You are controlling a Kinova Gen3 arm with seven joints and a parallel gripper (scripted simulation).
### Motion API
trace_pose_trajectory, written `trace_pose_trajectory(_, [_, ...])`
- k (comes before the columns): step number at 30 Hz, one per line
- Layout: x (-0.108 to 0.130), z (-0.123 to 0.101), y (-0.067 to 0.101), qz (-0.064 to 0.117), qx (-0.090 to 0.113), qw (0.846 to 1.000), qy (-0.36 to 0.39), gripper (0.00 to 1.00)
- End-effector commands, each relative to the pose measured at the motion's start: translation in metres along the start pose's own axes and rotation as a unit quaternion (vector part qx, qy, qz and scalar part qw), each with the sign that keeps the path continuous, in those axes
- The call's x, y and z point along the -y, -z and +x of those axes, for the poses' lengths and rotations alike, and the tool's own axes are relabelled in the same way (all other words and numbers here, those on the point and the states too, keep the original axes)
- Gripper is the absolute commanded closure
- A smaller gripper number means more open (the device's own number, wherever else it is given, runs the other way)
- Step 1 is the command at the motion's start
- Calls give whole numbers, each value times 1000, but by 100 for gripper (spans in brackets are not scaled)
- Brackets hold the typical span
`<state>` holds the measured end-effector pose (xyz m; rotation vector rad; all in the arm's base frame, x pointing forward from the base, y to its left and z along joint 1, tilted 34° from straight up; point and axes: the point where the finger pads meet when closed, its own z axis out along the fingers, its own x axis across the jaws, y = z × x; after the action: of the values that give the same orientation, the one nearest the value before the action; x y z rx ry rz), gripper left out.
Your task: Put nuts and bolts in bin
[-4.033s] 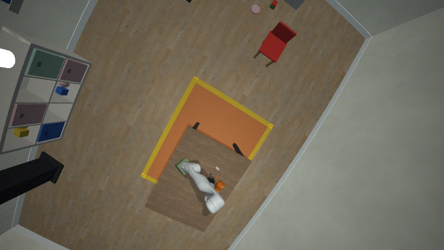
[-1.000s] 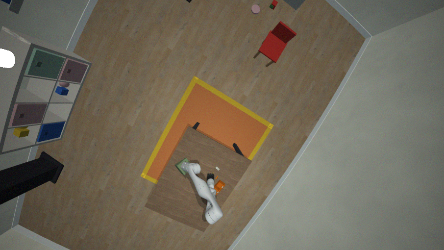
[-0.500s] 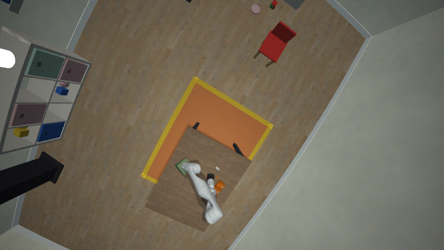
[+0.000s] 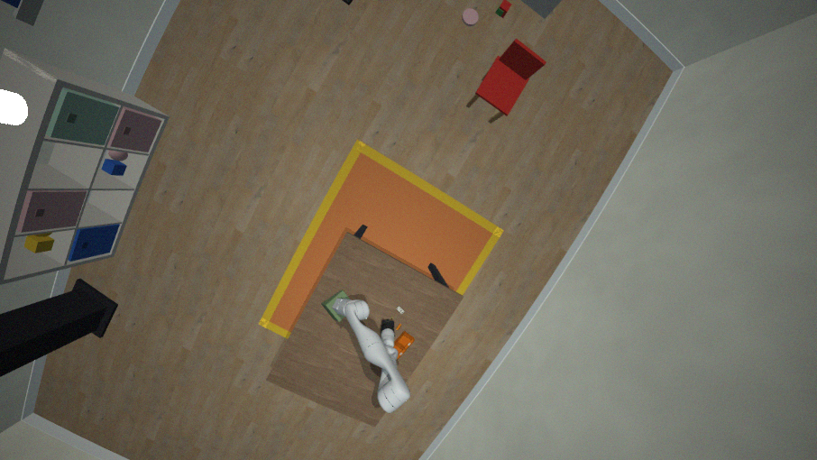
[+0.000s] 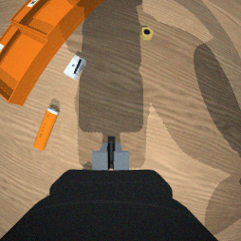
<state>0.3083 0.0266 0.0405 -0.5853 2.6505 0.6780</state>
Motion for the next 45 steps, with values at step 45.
trace_pose_trajectory(45, [12,-14,63,0,0,1000,0,100])
